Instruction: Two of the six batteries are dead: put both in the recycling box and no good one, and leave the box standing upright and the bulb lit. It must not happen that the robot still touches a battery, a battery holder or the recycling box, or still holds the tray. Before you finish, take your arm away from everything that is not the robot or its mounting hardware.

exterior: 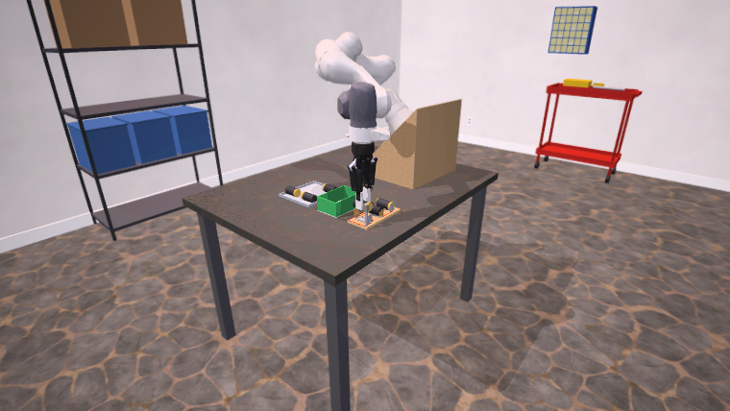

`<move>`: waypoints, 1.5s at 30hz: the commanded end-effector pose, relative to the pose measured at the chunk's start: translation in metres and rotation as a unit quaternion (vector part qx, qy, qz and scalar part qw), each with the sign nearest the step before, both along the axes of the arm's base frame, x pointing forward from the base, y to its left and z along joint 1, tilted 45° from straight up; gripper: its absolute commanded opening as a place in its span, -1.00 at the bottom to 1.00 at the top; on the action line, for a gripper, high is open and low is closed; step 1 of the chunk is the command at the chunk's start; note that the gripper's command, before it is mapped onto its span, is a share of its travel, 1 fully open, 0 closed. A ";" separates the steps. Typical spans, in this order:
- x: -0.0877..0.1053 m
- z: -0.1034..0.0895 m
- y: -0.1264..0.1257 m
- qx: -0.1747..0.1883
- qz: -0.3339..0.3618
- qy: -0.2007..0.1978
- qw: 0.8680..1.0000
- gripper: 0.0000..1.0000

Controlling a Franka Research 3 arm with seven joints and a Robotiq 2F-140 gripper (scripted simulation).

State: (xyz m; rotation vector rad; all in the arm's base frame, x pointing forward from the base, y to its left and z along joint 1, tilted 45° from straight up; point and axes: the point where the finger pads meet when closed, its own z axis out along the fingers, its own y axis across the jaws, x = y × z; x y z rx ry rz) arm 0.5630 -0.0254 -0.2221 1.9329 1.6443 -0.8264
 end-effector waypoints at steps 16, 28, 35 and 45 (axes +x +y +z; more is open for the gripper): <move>0.000 -0.009 -0.006 0.001 0.001 -0.001 1.000 -0.68; -0.001 -0.009 -0.007 0.001 0.001 -0.001 1.000 -0.68; -0.001 -0.009 -0.007 0.001 0.001 -0.001 1.000 -0.68; -0.001 -0.009 -0.007 0.001 0.001 -0.001 1.000 -0.68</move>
